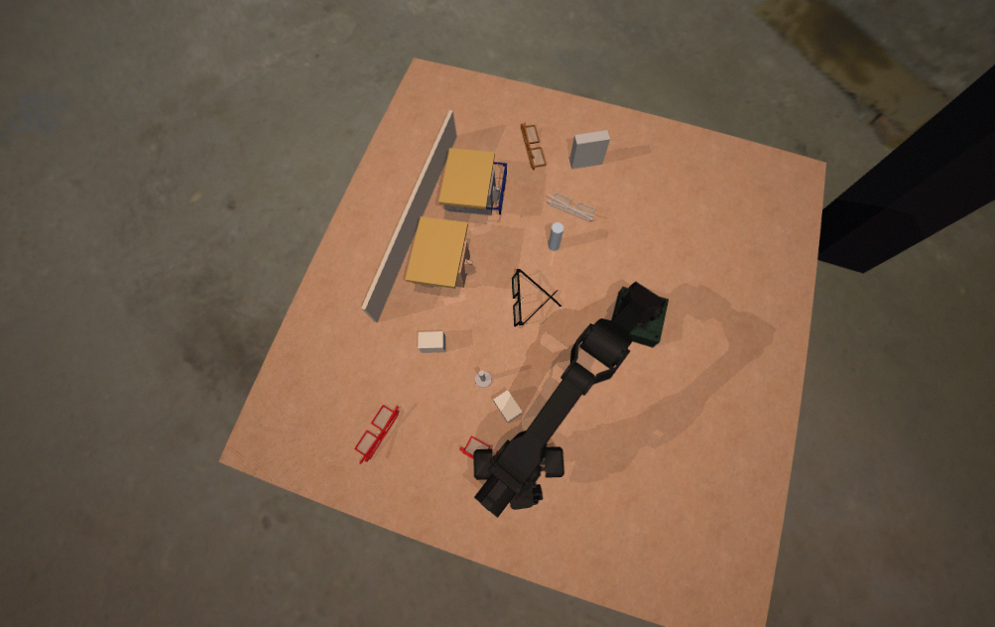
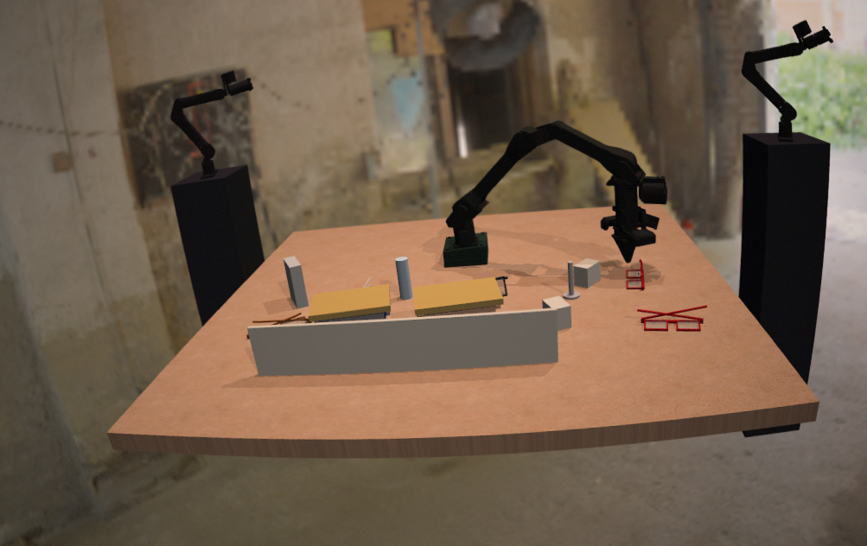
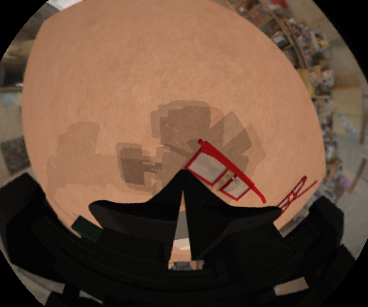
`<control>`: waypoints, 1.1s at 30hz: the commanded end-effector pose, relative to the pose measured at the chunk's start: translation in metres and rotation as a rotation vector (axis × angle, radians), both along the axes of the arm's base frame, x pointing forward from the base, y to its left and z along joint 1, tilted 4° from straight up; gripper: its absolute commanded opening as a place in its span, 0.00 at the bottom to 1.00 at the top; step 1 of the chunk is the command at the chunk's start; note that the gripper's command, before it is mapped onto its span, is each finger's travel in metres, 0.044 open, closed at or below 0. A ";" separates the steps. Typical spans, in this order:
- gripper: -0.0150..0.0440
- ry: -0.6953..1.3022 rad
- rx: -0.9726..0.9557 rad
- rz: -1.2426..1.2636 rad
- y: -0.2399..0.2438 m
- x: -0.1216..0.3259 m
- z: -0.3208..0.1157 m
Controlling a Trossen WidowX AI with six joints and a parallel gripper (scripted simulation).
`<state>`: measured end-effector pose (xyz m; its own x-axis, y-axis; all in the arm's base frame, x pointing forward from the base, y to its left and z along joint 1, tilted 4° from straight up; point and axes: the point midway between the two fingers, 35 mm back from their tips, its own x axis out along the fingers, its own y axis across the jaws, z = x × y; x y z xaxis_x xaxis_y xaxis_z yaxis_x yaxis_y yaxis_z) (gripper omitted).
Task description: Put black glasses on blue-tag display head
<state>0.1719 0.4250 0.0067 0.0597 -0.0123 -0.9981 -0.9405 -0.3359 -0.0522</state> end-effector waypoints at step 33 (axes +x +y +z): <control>0.25 -0.004 -0.005 0.005 0.005 0.017 0.000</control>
<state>0.1874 0.4298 0.0078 0.0614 -0.0117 -0.9980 -0.9404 -0.3358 -0.0540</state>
